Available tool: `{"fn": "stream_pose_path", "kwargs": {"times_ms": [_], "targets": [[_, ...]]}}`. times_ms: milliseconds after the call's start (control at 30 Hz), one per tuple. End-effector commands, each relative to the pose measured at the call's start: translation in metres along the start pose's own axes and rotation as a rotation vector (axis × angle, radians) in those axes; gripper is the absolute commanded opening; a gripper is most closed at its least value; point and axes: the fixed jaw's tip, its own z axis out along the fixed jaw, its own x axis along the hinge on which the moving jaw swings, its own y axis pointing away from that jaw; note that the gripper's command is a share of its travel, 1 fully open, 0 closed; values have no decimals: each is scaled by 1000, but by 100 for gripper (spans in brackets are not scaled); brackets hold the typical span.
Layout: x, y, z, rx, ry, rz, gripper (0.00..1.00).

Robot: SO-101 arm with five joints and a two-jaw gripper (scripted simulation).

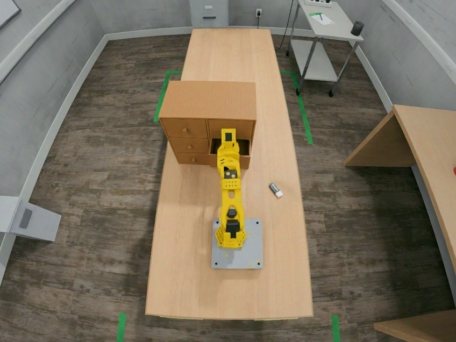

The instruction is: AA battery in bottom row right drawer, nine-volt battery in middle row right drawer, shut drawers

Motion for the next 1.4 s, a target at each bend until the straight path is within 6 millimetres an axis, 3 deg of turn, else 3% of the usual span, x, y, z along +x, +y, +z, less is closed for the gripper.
{"fn": "stream_pose_path", "kwargs": {"times_ms": [0, 1367], "targets": [[-9, -2, -1, 7, -36, -6, 0], [-19, -4, -2, 15, -36, -3, 0]]}}
